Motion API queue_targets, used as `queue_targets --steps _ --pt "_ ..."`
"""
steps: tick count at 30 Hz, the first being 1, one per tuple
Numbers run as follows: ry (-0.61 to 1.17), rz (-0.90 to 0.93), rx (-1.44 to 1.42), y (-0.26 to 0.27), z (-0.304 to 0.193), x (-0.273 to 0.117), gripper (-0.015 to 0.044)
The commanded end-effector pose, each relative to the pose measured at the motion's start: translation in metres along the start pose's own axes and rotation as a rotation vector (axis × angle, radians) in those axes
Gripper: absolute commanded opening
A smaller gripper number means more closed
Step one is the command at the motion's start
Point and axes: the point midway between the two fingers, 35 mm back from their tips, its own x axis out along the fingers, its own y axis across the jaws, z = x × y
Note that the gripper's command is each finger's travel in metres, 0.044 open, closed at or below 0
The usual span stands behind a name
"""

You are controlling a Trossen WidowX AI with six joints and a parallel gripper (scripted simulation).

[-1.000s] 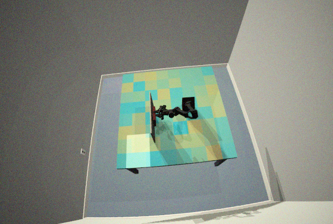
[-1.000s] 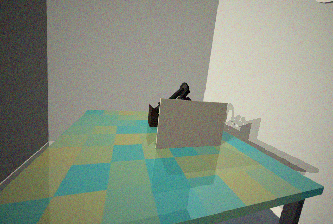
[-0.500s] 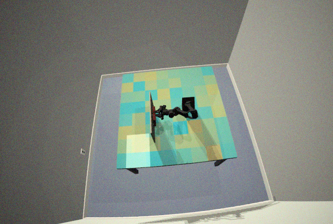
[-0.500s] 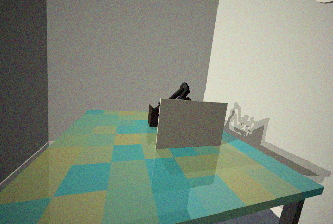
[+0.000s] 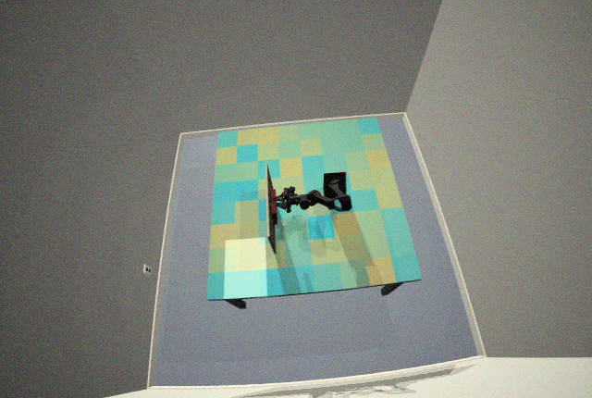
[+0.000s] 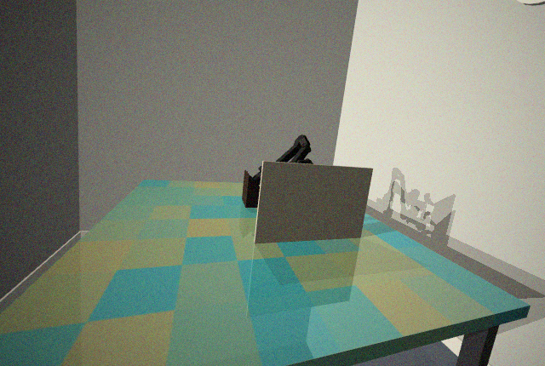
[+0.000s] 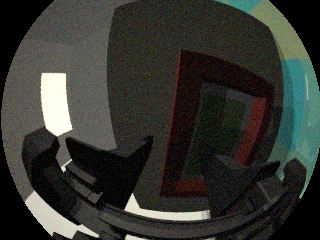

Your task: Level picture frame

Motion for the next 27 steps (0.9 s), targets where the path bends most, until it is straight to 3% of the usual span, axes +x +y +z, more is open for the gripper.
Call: queue_targets --steps 1,13,20,27 --pt "0.003 -0.004 0.004 -0.0009 -0.0007 0.0001 0.026" --pt "0.003 -0.004 0.004 -0.0012 -0.001 0.0 0.026" --pt "0.003 -0.004 0.004 -0.0012 -0.001 0.0 0.0076" --pt "0.003 -0.004 0.004 -0.0012 -0.001 0.0 0.003"
